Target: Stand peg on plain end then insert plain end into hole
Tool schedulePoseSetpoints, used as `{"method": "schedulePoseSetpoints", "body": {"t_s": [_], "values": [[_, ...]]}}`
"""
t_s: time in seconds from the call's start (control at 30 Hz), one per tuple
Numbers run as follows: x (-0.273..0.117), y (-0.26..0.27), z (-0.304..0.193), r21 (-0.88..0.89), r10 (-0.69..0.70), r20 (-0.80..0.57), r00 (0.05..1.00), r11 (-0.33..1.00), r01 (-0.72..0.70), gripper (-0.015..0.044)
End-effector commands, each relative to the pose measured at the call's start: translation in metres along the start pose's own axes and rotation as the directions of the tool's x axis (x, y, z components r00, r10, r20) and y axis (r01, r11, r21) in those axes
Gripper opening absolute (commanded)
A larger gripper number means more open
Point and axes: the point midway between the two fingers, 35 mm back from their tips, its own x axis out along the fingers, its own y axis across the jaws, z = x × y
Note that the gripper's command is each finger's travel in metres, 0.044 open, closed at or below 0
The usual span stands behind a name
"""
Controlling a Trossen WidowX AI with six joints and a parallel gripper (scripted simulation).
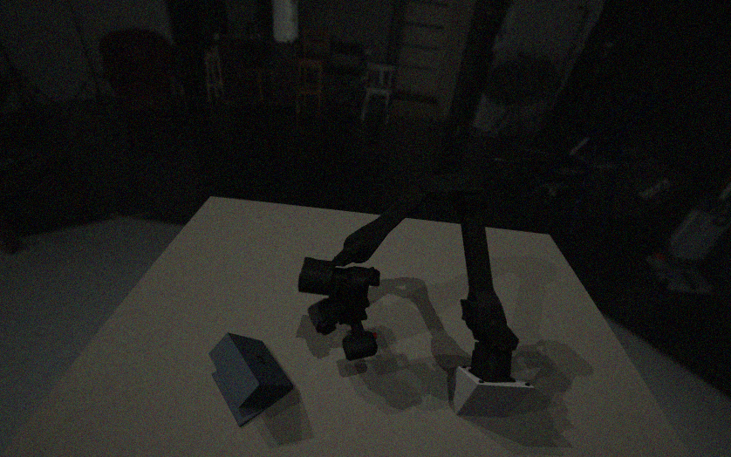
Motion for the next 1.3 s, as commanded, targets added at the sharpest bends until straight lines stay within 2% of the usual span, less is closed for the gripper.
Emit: {"method": "schedulePoseSetpoints", "body": {"t_s": [0.0, 0.23, 0.67, 0.9, 1.27], "values": [[0.0063, -0.0002, -0.0017, -0.004, -0.004, -0.005, 1.0, 1.0, 0.004, 0.044], [0.0147, -0.0005, -0.0031, -0.004, -0.006, -0.006, 1.0, 1.0, 0.006, 0.044], [0.0147, -0.0005, -0.0031, -0.004, -0.006, -0.006, 1.0, 1.0, 0.006, 0.011], [0.0147, -0.0005, -0.0031, -0.004, -0.006, -0.006, 1.0, 1.0, 0.006, 0.011], [0.0147, -0.0005, -0.0031, -0.004, -0.006, -0.006, 1.0, 1.0, 0.006, 0.0049]]}}
